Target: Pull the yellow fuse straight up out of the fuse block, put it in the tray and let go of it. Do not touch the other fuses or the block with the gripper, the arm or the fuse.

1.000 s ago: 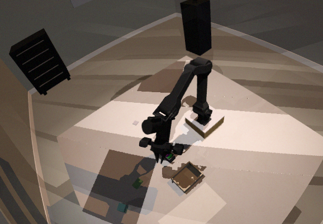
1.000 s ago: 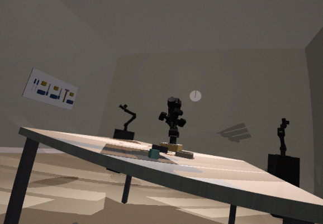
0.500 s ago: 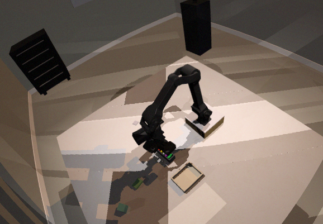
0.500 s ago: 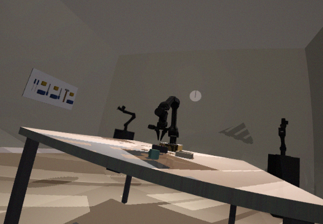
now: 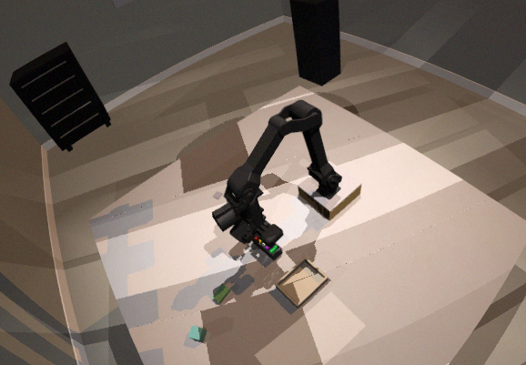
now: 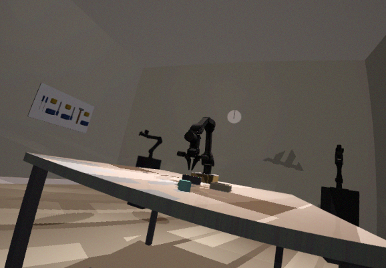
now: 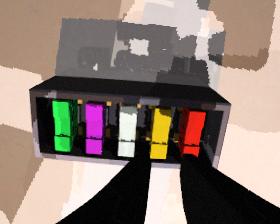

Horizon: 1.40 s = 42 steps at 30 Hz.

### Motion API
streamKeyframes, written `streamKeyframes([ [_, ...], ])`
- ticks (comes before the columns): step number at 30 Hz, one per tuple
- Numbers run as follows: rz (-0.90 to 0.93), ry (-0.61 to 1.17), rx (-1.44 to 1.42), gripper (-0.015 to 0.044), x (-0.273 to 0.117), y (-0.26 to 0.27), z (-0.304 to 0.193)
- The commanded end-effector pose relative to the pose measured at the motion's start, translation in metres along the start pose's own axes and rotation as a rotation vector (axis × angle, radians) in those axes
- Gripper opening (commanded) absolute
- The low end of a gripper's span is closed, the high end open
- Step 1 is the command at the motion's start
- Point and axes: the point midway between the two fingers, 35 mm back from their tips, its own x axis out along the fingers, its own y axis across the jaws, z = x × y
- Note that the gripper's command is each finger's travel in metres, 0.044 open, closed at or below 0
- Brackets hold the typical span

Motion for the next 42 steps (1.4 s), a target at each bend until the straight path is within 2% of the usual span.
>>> streamKeyframes([
  [1, -0.005, 0.004, 0.007, 0.0066, 0.005, -0.001, 0.000],
  [42, -0.005, 0.004, 0.007, 0.0066, 0.031, -0.001, -0.002],
])
